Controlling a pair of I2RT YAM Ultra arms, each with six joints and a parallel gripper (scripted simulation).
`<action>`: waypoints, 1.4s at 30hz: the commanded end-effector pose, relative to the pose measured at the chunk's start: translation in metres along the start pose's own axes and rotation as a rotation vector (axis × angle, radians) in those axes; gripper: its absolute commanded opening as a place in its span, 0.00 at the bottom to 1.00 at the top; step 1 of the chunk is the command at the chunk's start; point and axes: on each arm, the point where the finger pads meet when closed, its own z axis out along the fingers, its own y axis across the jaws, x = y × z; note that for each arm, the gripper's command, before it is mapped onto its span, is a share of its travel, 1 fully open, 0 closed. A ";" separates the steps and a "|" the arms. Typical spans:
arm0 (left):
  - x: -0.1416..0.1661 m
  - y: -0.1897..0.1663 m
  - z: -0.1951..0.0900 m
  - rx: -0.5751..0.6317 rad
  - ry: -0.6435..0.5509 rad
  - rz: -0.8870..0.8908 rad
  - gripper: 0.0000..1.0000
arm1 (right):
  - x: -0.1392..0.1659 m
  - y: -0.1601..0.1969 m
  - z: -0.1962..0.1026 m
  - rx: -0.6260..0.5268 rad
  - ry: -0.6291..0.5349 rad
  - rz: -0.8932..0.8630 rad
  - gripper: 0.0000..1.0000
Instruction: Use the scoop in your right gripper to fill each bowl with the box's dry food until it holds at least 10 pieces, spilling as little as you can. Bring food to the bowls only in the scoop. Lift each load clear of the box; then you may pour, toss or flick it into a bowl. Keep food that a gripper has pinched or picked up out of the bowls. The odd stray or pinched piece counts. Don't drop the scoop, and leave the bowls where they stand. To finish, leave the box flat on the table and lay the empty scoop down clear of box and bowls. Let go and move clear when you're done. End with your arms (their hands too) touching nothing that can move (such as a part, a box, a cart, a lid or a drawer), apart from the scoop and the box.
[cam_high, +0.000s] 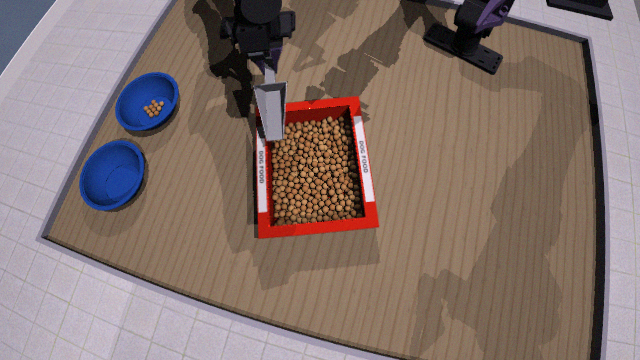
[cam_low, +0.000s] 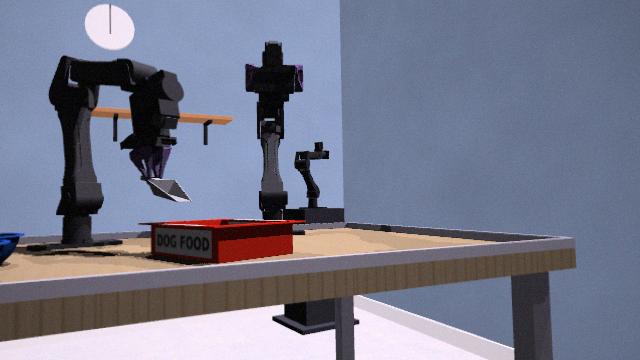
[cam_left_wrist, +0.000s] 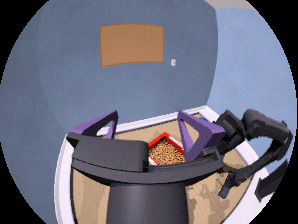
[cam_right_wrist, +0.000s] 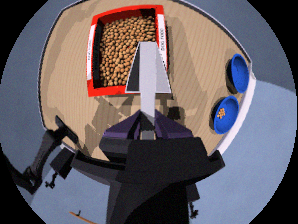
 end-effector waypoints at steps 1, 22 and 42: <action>-0.009 0.000 -0.003 0.000 -0.019 0.000 1.00 | 0.010 0.010 -0.009 0.044 0.106 0.022 0.00; -0.009 0.000 -0.003 0.000 -0.019 0.000 1.00 | -0.011 0.021 0.000 0.008 0.099 -0.013 0.00; -0.009 0.000 -0.003 0.000 -0.019 0.000 1.00 | -0.018 0.014 0.023 0.003 0.238 -0.014 0.00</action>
